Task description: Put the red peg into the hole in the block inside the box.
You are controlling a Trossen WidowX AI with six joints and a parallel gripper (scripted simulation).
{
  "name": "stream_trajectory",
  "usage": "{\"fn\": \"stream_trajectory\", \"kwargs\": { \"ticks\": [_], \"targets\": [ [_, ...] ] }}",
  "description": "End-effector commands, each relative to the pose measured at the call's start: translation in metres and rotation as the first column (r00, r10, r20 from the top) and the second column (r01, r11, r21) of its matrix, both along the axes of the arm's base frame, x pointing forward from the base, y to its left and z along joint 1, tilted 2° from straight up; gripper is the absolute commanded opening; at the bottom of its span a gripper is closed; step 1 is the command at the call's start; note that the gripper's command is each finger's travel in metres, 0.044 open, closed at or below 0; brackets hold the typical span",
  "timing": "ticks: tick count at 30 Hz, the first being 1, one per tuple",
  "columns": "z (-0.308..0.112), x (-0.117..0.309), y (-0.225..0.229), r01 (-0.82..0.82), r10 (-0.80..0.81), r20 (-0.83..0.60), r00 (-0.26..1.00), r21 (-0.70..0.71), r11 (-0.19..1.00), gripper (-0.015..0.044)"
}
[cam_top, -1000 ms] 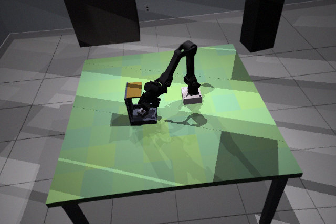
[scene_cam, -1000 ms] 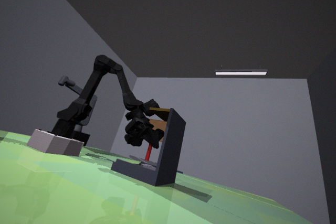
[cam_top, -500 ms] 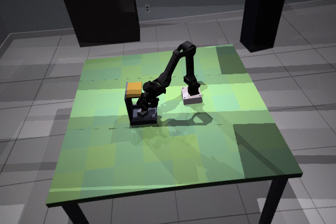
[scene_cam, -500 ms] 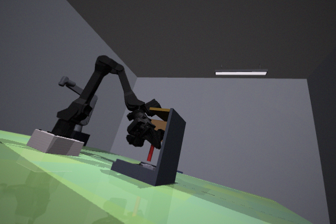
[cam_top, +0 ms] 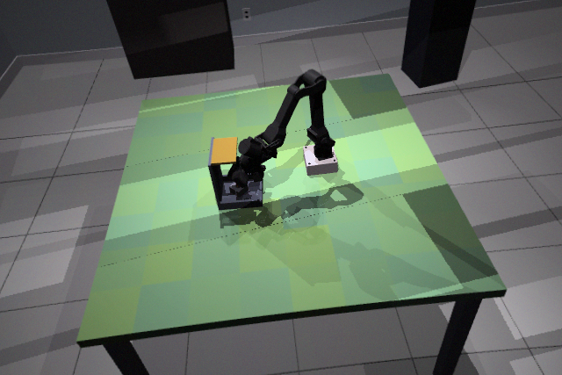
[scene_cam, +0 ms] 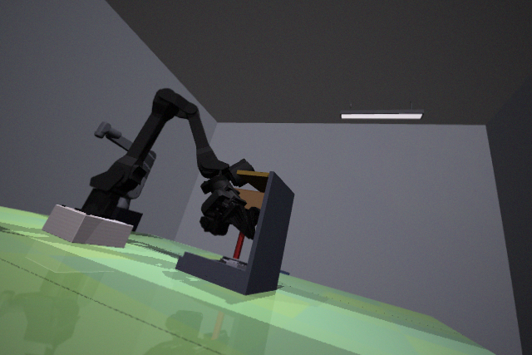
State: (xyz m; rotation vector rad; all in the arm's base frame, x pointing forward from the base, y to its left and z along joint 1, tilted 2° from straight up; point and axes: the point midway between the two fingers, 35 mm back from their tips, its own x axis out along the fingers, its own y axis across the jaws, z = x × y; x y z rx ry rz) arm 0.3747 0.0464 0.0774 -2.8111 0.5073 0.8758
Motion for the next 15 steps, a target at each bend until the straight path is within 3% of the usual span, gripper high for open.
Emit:
{"fn": "stream_trajectory", "kwargs": {
  "ticks": [1,15],
  "targets": [
    [-0.008,-0.003,0.0,-0.004,0.004,-0.01,1.0,-0.003,1.0,0.0],
    [-0.023,-0.001,0.0,-0.004,0.004,-0.01,1.0,-0.003,1.0,0.0]
  ]
}}
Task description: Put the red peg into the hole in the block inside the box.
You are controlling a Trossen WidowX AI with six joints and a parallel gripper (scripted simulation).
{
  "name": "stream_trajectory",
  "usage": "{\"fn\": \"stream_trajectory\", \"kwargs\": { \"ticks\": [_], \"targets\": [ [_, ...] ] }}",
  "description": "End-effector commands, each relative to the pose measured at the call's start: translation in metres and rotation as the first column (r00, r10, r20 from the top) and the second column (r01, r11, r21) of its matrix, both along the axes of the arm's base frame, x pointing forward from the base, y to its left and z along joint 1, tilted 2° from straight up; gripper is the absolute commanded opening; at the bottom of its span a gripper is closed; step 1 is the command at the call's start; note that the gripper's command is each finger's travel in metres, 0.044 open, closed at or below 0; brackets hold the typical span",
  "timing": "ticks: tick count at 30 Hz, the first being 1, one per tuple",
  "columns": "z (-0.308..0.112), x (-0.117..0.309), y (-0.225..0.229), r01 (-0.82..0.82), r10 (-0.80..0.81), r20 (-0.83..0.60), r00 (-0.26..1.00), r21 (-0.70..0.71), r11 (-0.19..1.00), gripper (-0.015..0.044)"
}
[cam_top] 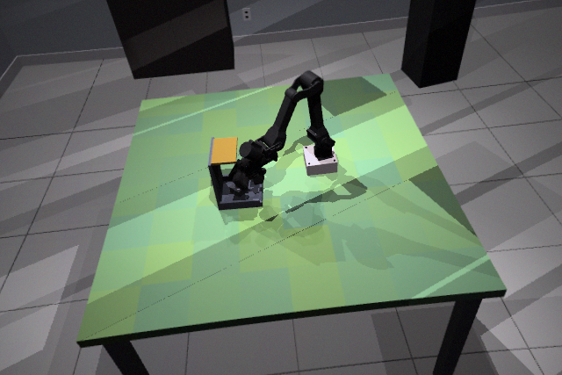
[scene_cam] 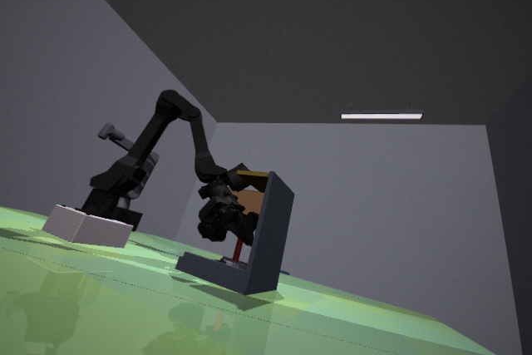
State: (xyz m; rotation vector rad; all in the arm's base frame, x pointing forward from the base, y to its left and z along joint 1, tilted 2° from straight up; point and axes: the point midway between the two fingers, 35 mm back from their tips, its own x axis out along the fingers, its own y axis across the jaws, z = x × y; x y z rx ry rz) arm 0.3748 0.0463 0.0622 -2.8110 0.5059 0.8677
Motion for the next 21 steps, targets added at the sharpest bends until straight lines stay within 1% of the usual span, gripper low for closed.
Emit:
{"fn": "stream_trajectory", "kwargs": {
  "ticks": [1,21],
  "targets": [
    [-0.0091,-0.0012,-0.0001,-0.004,0.004,-0.016,1.0,-0.005,1.0,0.0],
    [-0.014,-0.001,0.0,-0.004,0.004,-0.016,1.0,-0.005,1.0,0.0]
  ]
}}
